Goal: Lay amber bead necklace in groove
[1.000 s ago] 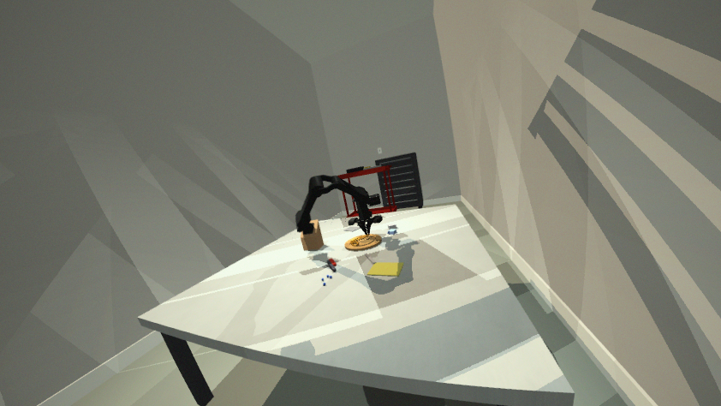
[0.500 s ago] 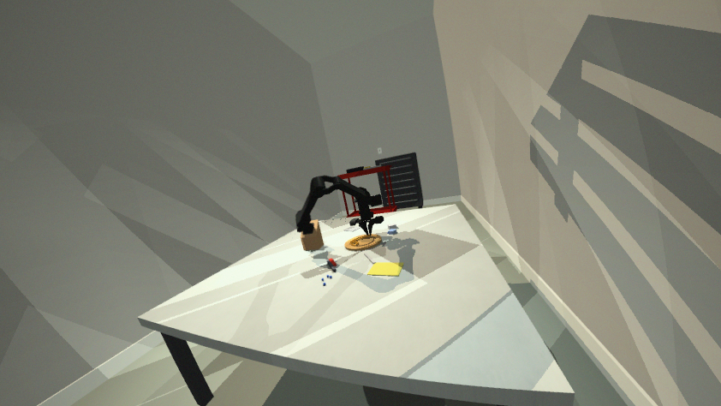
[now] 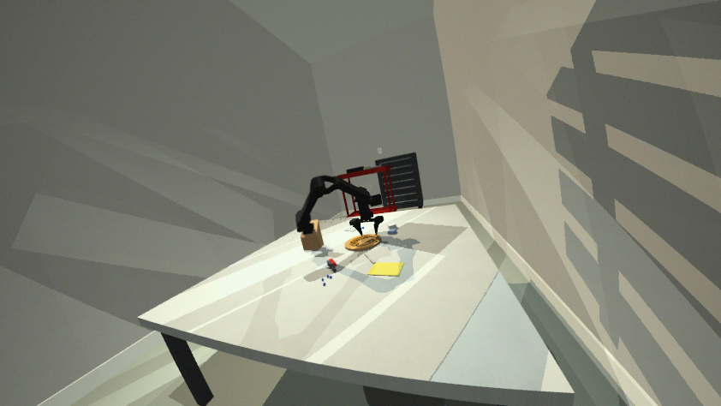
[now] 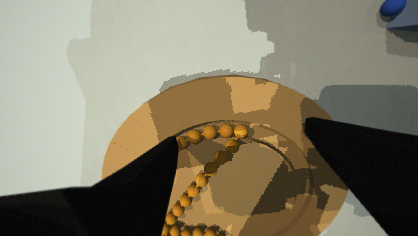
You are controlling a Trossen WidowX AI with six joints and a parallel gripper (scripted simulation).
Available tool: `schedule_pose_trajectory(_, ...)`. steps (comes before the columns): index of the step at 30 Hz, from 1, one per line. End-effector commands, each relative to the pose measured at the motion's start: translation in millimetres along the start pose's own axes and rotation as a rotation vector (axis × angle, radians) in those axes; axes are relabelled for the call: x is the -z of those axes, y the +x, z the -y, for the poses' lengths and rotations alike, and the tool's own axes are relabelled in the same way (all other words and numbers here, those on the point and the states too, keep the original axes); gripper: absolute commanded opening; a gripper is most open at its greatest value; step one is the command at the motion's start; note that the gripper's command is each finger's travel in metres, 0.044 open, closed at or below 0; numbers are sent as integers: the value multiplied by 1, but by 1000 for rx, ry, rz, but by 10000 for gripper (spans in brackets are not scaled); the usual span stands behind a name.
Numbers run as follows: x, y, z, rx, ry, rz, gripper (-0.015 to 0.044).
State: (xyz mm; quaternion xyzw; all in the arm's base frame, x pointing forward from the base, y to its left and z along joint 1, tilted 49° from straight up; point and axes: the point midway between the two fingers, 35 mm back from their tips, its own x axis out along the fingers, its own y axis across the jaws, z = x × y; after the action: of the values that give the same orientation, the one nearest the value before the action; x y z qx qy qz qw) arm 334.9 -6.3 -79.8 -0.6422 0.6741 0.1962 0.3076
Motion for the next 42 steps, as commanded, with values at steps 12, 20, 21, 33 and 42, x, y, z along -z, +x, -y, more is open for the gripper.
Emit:
schedule_pose_trajectory(12, 0, -3, 0, 4, 0, -3, 440)
schedule_pose_trajectory(20, 0, -3, 0, 4, 0, -3, 440)
schedule_pose_trajectory(21, 0, -3, 0, 4, 0, -3, 440)
schedule_pose_trajectory(33, 12, -26, -11, 4, 577, -1, 230)
schedule_pose_trajectory(42, 17, -35, -15, 4, 798, -1, 120)
